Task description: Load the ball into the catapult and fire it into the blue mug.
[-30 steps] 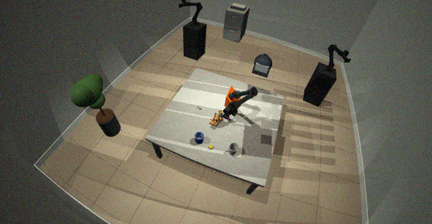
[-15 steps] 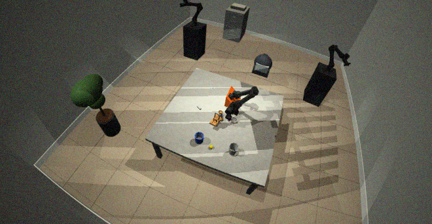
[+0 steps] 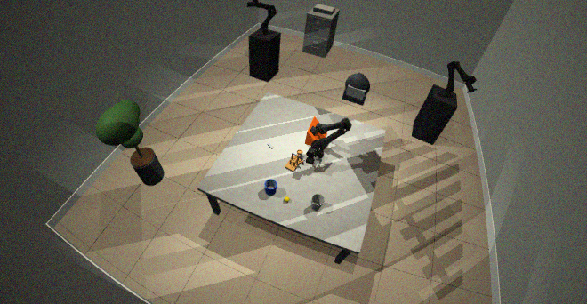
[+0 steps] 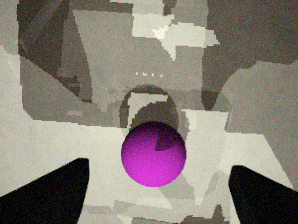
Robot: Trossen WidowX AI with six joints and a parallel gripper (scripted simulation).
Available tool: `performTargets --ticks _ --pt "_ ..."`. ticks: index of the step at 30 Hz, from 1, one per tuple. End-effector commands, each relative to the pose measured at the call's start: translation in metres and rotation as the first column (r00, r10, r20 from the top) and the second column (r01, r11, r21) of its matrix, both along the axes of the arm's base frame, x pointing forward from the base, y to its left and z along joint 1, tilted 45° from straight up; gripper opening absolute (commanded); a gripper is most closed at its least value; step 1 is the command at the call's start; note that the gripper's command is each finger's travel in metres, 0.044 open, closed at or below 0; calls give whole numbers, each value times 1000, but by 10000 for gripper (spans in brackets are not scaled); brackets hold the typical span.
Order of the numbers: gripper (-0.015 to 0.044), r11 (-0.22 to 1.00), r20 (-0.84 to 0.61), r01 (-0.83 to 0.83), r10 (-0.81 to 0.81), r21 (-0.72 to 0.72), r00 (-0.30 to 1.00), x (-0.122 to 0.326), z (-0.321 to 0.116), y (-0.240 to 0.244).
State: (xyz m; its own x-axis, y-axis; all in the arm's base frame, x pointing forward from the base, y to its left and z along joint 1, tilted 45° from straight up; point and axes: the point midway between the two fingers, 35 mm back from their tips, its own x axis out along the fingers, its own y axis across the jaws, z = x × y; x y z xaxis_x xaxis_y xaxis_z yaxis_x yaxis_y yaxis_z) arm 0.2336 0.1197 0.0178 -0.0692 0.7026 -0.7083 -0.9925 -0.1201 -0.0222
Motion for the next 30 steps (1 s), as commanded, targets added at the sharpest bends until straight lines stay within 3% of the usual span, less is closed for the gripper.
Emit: performTargets --ticks 1,13,19,26,30 --pt "300 1000 -11 4 -4 5 1000 -2 -5 5" --pt "300 1000 -12 4 -4 7 1000 -5 -17 17" --pt "142 1000 -12 4 -4 7 1000 -5 -17 17" --pt "96 1000 -12 4 -4 7 1000 -5 -17 17" --pt "0 999 0 40 -40 -27 999 5 -13 9"
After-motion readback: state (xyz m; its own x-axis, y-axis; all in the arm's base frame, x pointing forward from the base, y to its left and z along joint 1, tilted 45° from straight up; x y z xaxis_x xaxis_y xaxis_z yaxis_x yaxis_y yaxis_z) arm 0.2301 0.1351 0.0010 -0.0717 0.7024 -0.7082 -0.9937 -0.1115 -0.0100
